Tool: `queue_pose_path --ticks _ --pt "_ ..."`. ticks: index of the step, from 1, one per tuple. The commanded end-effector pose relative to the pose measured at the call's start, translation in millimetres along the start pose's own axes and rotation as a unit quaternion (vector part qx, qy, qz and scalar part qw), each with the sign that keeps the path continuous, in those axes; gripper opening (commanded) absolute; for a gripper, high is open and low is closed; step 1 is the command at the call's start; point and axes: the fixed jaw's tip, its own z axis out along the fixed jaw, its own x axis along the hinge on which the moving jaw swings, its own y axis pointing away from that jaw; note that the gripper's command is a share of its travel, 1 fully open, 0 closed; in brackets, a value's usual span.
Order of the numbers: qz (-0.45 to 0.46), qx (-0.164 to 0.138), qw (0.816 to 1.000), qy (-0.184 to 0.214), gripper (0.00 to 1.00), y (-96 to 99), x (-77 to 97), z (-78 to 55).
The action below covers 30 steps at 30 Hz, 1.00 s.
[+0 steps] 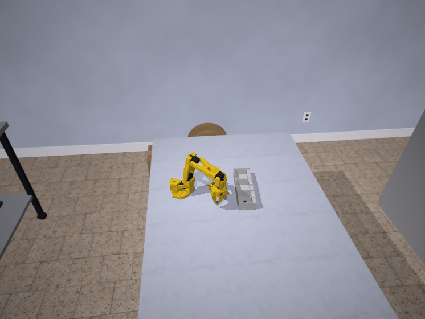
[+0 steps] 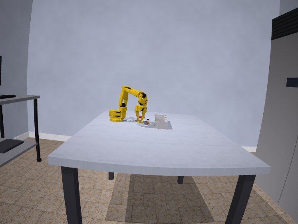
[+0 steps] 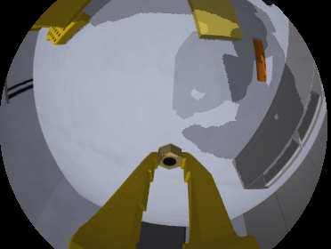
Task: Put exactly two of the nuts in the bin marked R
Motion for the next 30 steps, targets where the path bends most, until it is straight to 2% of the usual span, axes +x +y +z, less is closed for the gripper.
queue_pose_path --ticks 1,22,30 --pt "-0.003 0.024 0.999 0.035 0.00 -6.6 6.5 -15.1" --pt "-0.107 0.033 0.992 0.054 0.00 -34.7 10.6 -29.5" --pt "-0.117 0.033 0.991 0.056 0.00 -37.4 10.7 -30.8"
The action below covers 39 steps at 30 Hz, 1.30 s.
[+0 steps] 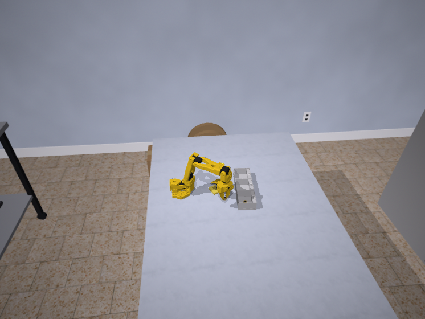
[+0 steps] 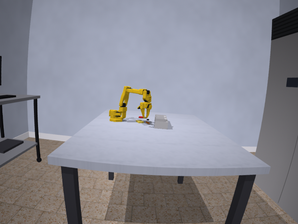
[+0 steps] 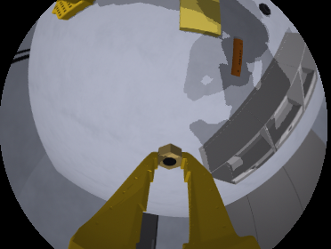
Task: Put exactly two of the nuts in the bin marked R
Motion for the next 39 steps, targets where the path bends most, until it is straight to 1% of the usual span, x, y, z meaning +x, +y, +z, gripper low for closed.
queue_pose_path --ticks 1,9,27,39 --pt "-0.009 0.010 1.000 0.018 0.00 -4.2 4.6 -7.8" --pt "-0.024 0.012 0.999 0.022 0.00 -8.0 6.6 -9.6" --pt "-0.119 0.025 0.991 0.049 0.00 -33.1 16.4 -21.1" --pt "-0.128 0.026 0.990 0.051 0.00 -35.5 17.1 -21.9"
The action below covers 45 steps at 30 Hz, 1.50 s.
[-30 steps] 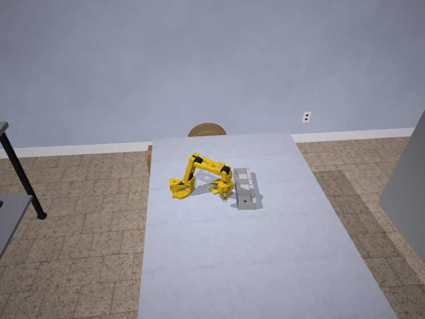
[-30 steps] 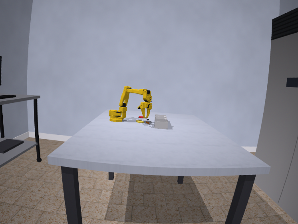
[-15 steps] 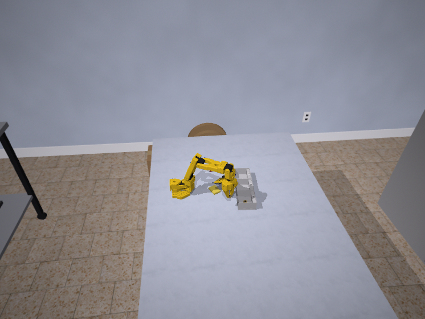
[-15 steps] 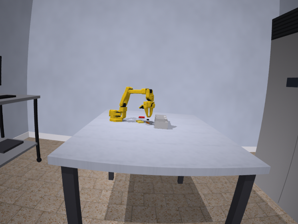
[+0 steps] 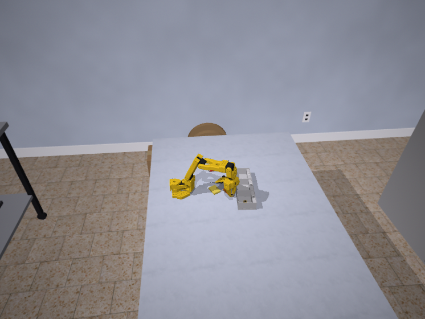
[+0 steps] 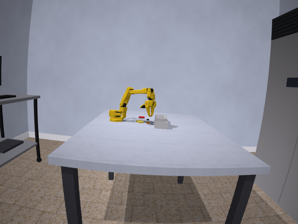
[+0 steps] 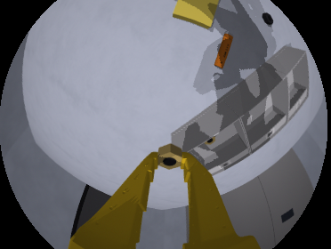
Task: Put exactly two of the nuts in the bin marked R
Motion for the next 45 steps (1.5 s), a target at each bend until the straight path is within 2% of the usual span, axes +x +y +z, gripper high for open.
queue_pose_path --ticks 1,22,36,45 --pt "-0.012 0.009 1.000 0.023 0.00 -4.3 5.5 -8.8" --pt "-0.118 0.022 0.991 0.060 0.00 -29.0 22.5 -7.0" --pt "-0.131 0.023 0.989 0.066 0.00 -32.2 24.8 -6.8" --pt "-0.180 0.029 0.979 0.090 0.00 -44.4 33.8 -6.1"
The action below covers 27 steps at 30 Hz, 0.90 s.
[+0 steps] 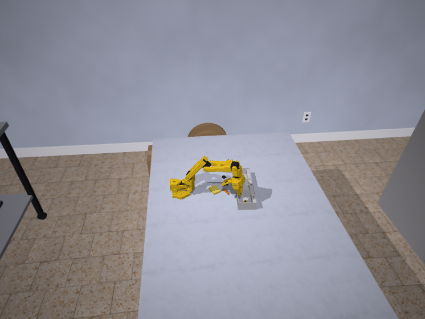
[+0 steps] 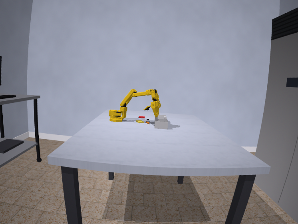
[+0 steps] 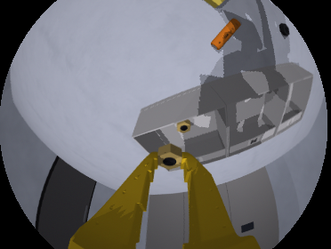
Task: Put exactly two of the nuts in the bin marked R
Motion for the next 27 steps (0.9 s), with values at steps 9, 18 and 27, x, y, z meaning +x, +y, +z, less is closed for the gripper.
queue_pose_path --ticks 9,18,27 --pt "-0.068 0.009 0.996 0.062 0.00 -13.8 22.8 -8.3" --pt "-0.082 0.010 0.994 0.069 0.00 -16.5 25.5 -7.8" --pt "-0.082 0.010 0.994 0.069 0.00 -16.5 25.5 -7.8"
